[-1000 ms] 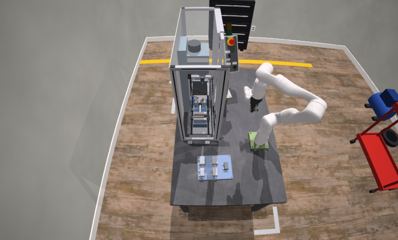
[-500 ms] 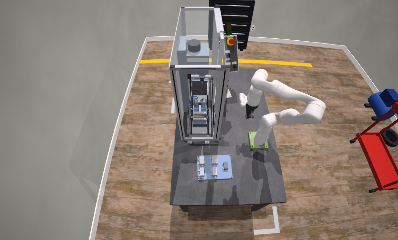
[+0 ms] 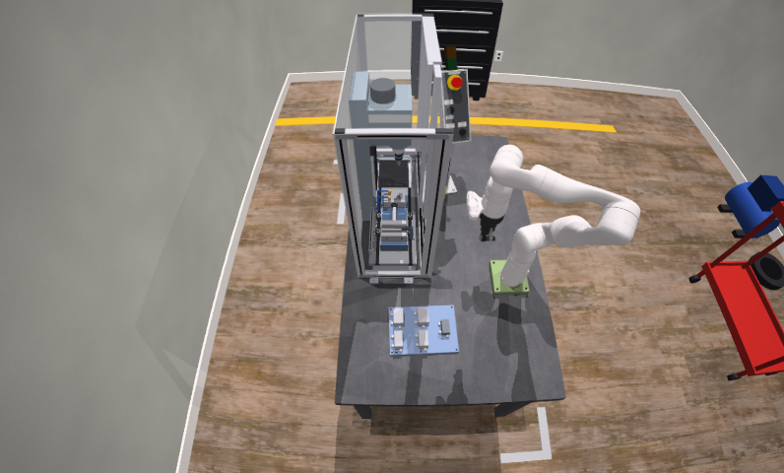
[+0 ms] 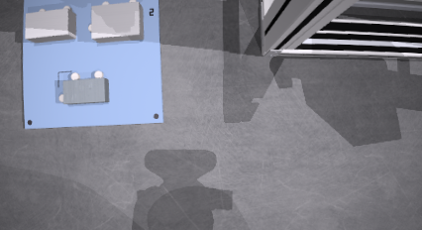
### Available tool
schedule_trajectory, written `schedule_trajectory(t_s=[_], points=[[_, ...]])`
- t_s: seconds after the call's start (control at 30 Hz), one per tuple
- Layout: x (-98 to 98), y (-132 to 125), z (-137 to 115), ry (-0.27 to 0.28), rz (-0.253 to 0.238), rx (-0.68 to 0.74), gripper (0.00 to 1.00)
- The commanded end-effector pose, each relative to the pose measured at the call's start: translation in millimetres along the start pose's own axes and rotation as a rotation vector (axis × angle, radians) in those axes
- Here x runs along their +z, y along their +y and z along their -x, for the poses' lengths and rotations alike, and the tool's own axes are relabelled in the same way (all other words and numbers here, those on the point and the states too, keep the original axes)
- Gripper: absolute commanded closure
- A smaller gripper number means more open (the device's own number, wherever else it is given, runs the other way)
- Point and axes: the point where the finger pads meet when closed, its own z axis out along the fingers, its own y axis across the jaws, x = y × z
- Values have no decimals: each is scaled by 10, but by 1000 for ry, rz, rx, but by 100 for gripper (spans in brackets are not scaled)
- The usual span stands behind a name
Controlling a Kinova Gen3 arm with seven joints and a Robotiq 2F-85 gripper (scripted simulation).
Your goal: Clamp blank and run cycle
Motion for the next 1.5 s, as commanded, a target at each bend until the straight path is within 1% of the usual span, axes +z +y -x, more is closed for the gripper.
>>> schedule_trajectory(t_s=[0.0, 0.07, 0.23, 0.63, 0.8, 1.2, 1.37, 1.47], points=[[-2, 1, -2, 1, 0, 0, 90], [-2, 1, -2, 1, 0, 0, 90], [-202, 1, -2, 1, 0, 0, 90], [-202, 1, -2, 1, 0, 0, 90], [-34, -575, -2, 1, 0, 0, 90], [-34, -575, -2, 1, 0, 0, 90], [133, -1151, -2, 1, -1, 0, 90], [133, -1151, -2, 1, -1, 0, 90]])
